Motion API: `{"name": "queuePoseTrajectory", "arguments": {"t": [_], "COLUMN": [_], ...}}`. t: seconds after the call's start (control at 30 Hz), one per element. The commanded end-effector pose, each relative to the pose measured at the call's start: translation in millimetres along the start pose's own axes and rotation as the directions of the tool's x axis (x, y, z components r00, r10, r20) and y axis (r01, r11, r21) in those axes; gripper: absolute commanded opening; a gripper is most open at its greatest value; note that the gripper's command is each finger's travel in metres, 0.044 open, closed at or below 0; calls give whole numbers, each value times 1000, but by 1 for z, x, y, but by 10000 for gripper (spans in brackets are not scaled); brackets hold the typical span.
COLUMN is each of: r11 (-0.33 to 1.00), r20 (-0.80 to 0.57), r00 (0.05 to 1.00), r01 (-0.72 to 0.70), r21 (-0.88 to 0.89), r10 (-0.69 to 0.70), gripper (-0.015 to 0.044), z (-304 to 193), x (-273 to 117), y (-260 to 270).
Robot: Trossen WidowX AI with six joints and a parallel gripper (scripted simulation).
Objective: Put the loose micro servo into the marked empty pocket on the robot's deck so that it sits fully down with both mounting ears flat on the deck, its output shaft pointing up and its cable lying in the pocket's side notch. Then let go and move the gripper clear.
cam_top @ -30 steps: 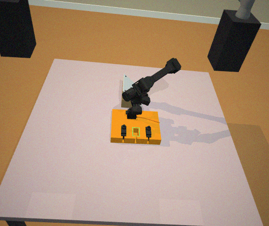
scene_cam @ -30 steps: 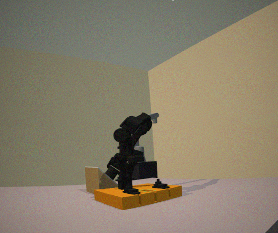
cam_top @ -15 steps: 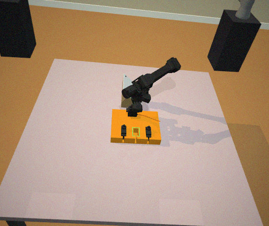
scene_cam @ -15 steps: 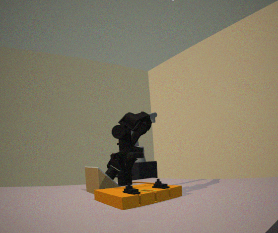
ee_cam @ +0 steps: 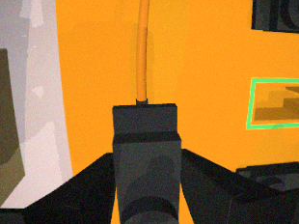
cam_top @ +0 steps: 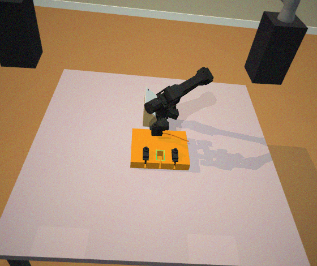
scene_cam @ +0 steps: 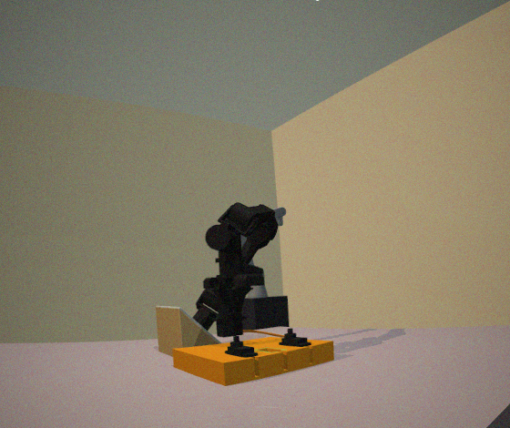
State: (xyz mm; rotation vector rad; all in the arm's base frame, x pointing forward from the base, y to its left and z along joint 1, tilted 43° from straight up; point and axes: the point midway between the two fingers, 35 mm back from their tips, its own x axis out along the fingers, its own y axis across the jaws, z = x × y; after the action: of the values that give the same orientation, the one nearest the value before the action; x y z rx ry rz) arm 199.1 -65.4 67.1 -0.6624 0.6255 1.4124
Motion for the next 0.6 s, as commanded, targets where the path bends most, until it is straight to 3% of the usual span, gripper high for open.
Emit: {"name": "queuePoseTrajectory", "arguments": {"t": [0.0, 0.4, 0.57], "r11": [1000, 1000, 997], "r20": [-5, -5, -5], "r00": [1000, 1000, 1000], "r01": [5, 6, 6], "r21": [-3, -4, 80], "r10": [-5, -6, -6], "gripper": [0, 0, 0], "z": [0, 6, 6], "x": [-2, -2, -2], "y": [-12, -31, -31]}}
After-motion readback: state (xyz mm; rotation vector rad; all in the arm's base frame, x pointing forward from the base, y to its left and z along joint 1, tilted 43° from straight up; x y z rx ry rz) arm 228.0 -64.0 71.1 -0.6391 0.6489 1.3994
